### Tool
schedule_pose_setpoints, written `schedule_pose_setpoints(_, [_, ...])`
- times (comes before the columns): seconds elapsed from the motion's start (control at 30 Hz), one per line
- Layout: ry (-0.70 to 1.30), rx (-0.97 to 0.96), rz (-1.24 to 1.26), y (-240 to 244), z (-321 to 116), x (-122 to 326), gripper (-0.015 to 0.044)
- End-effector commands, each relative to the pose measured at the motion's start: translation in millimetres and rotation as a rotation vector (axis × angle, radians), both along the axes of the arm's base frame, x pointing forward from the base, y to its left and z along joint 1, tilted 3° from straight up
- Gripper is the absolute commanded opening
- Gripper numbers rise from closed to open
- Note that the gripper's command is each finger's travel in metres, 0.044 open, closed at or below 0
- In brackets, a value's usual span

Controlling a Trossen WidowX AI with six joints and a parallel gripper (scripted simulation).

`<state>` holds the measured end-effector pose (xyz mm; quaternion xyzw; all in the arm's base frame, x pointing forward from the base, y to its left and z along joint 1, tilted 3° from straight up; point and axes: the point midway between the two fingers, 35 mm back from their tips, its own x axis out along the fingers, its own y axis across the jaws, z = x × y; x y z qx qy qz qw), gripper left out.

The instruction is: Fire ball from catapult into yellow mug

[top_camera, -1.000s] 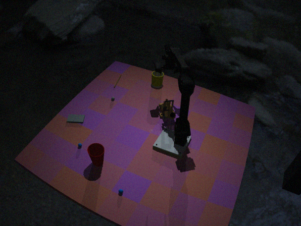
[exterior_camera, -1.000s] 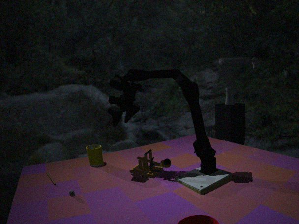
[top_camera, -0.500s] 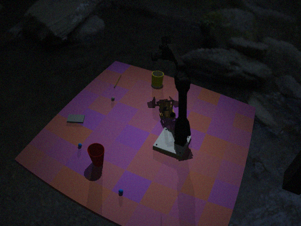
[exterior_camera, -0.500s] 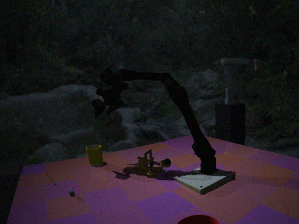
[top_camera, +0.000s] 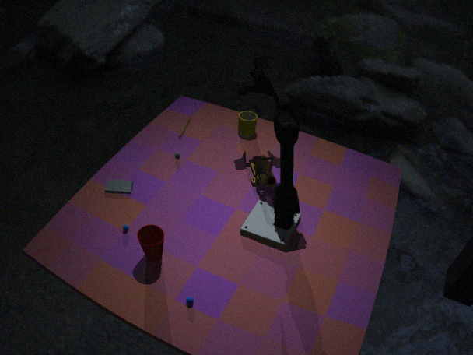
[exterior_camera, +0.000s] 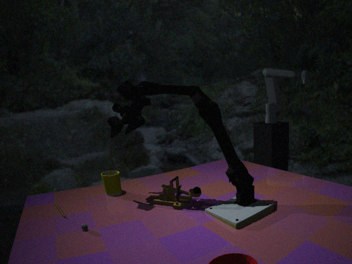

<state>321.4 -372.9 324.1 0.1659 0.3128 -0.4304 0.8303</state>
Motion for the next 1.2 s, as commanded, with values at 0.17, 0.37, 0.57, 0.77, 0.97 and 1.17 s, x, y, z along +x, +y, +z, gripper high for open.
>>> schedule_pose_setpoints(0.17, [-0.004,-0.002,-0.005,-0.7,0.6,0.2,0.0256])
schedule_pose_setpoints(0.37, [-0.004,-0.002,-0.005,-0.7,0.6,0.2,0.0099])
schedule_pose_setpoints(0.57, [-0.004,-0.002,-0.005,-0.7,0.6,0.2,0.0000])
schedule_pose_setpoints(0.77, [-0.004,-0.002,-0.005,-0.7,0.6,0.2,0.0000])
schedule_pose_setpoints(0.97, [0.031,-0.001,0.016,6.3,-4.8,1.9,0.0000])
schedule_pose_setpoints(1.17, [0.172,-0.002,0.107,35.1,-26.0,6.2,0.0000])
